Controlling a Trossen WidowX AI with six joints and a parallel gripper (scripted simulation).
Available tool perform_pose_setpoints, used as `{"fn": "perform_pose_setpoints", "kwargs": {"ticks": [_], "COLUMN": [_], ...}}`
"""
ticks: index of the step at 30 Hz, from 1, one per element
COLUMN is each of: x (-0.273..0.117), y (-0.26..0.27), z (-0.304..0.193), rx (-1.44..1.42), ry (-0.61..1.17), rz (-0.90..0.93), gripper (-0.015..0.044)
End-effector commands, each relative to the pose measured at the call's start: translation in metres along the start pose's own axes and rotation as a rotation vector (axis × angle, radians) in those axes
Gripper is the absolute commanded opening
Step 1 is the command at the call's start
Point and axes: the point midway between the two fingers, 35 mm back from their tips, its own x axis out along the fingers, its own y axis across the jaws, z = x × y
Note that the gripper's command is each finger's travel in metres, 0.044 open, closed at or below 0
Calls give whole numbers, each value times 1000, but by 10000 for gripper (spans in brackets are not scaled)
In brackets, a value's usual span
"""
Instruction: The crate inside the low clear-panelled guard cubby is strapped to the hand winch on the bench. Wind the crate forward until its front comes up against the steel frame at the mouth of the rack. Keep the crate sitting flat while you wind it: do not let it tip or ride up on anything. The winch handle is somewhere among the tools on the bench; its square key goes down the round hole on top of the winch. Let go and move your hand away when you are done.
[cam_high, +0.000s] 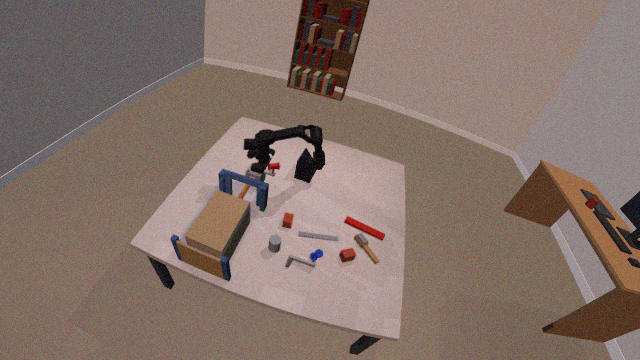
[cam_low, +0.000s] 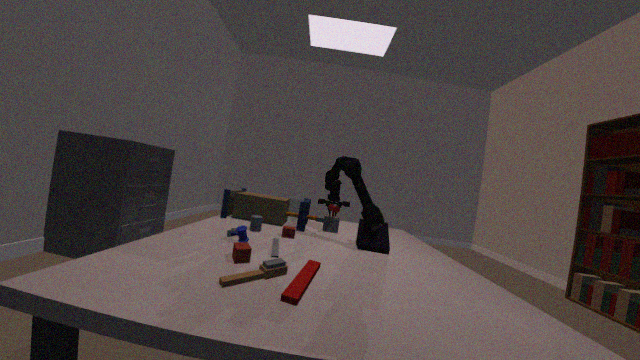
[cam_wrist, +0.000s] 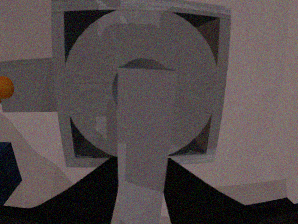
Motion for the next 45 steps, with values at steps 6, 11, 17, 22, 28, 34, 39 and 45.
{"fn": "perform_pose_setpoints", "kwargs": {"ticks": [6, 11, 17, 22, 28, 34, 39, 45], "x": [4, 4, 4, 4, 5, 5, 5, 5], "y": [-2, -4, -6, -6, -5, -4, -4, -3], "z": [1, 1, 1, 1, 1, 1, 1, 1], "rx": [-66, -111, -152, -158, -137, -115, -109, -69], "ry": [0, -3, -5, -5, -4, -3, -2, 0], "rz": [-10, -12, -13, -13, -13, -12, -12, -10], "gripper": [0, 0, 0, 0, 0, 0, 0, 0]}}
